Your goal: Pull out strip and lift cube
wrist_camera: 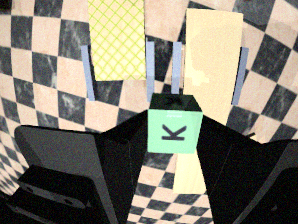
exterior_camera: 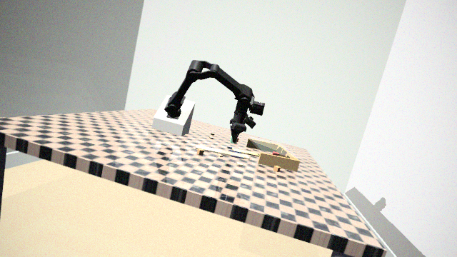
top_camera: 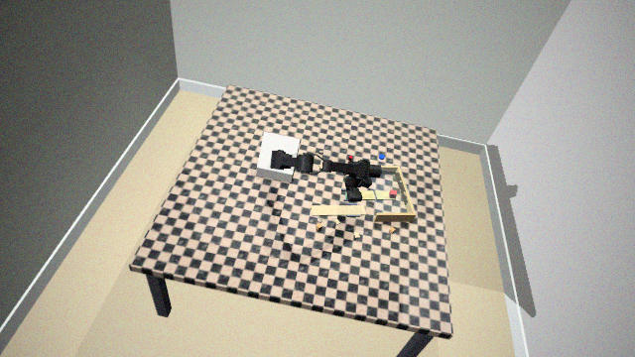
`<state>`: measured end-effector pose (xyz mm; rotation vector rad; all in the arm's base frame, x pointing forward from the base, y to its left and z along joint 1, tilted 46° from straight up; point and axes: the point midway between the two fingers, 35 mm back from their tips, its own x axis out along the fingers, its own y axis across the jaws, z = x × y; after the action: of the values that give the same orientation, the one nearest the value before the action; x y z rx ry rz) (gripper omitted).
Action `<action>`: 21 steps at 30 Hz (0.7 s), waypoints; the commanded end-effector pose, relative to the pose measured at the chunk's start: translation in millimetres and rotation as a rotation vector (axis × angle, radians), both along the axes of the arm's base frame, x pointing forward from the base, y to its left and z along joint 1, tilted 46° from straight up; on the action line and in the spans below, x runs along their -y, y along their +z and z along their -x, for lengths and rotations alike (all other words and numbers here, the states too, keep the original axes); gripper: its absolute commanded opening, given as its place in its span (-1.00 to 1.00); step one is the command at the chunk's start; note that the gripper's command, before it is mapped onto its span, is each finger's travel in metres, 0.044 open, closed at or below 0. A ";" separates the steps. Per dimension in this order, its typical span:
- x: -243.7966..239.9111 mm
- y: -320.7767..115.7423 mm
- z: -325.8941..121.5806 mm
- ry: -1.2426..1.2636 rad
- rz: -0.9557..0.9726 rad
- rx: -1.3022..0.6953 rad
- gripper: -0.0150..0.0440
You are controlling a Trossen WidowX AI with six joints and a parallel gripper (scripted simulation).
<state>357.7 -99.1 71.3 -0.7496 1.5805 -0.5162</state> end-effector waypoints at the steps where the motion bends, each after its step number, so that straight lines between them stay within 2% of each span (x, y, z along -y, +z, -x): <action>1: -5.6 -2.2 11.9 0.001 -0.003 0.007 -0.49; 17: -18.3 -16.0 68.0 0.001 -0.003 0.003 -0.49; 21: -21.5 -14.0 70.0 0.001 -0.003 0.003 -0.49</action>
<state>290.4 -81.5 55.8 -0.7517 1.5849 -0.5140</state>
